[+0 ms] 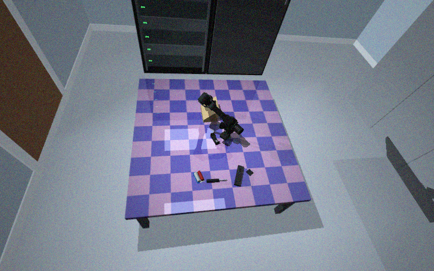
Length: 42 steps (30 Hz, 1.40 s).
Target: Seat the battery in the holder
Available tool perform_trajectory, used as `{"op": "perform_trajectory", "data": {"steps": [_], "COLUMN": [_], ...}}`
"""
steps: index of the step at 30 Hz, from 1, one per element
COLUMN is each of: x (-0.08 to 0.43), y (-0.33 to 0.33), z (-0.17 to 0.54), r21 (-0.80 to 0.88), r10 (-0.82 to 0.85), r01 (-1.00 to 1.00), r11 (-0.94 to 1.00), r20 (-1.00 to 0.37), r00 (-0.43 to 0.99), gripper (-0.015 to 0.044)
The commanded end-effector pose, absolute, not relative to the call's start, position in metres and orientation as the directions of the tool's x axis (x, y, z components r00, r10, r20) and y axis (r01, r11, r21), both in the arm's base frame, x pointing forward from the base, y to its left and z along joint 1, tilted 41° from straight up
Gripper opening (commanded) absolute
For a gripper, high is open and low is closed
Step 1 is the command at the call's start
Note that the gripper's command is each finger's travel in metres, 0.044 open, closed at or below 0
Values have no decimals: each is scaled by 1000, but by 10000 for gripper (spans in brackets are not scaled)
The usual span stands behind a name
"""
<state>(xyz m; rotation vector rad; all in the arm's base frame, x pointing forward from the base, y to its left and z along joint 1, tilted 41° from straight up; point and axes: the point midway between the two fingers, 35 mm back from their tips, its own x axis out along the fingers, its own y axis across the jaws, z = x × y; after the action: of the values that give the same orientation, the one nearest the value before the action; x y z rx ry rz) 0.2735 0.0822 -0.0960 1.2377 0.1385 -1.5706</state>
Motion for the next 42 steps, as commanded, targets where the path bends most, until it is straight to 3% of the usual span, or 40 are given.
{"op": "perform_trajectory", "data": {"steps": [1,8,16,24,33,42], "x": [273,273,277,280,283,284], "y": [106,105,98,90,80,70], "z": [-73,-69,-56,-43,-29,-16], "r21": [491,460,265,35,-229,-455], "r10": [-637,-637,-636,-636,-637,-637], "r01": [765,806,958,984,858,588], "r11": [-417,-372,-108,173,460,669], "r20": [-758,-758,-759,-759,-758,-758], "r00": [139,139,139,139,139,140], "gripper": [79,79,79,79,79,79]}}
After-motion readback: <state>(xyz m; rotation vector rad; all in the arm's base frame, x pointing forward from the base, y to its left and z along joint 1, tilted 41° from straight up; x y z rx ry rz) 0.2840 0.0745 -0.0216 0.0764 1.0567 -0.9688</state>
